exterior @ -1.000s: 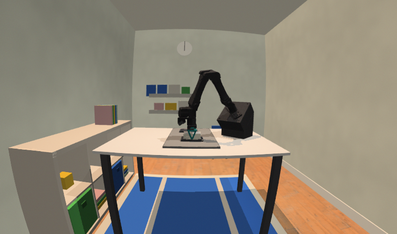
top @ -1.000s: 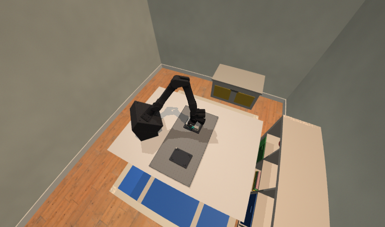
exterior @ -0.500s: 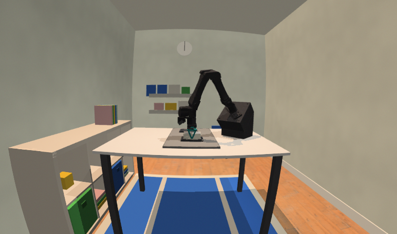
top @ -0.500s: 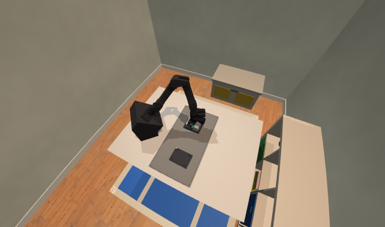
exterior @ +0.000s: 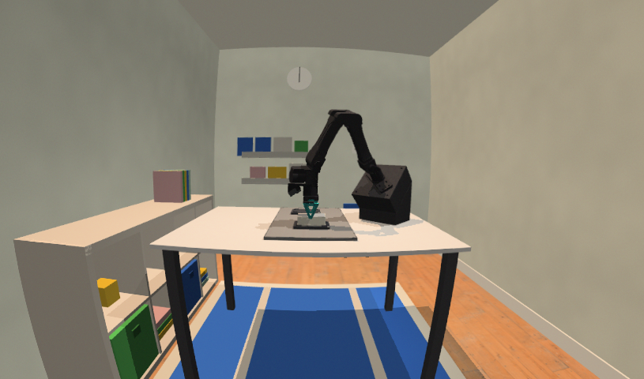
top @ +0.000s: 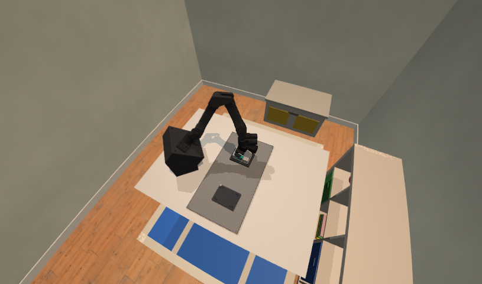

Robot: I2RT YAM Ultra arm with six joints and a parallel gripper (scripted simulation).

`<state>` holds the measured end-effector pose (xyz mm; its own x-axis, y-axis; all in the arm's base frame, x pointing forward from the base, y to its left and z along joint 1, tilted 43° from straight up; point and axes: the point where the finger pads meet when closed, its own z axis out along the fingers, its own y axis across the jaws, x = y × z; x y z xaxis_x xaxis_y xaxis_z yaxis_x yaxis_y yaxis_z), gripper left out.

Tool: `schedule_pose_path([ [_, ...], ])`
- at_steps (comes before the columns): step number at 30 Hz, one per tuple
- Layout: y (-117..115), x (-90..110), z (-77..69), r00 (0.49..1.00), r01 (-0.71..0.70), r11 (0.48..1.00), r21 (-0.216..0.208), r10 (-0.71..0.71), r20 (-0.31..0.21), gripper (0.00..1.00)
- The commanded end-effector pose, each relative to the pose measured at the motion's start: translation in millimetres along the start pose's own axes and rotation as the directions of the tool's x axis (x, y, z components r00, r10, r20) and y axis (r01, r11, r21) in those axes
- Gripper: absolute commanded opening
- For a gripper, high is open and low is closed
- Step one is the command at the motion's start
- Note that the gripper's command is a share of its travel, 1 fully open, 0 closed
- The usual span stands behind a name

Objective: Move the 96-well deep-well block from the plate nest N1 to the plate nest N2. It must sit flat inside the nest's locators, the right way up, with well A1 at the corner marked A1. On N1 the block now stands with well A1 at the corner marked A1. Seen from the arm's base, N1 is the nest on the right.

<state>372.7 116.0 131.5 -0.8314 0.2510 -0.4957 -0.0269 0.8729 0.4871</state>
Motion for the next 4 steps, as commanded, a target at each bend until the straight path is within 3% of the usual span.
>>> schedule_pose_path([
  [1, -0.8, 0.8, -2.9, 1.0, -0.004, 1.0, 0.004, 0.004, -0.006, 1.0],
  [4, -0.8, 0.8, -2.9, 1.0, -0.004, 1.0, 0.004, 0.004, -0.006, 1.0],
])
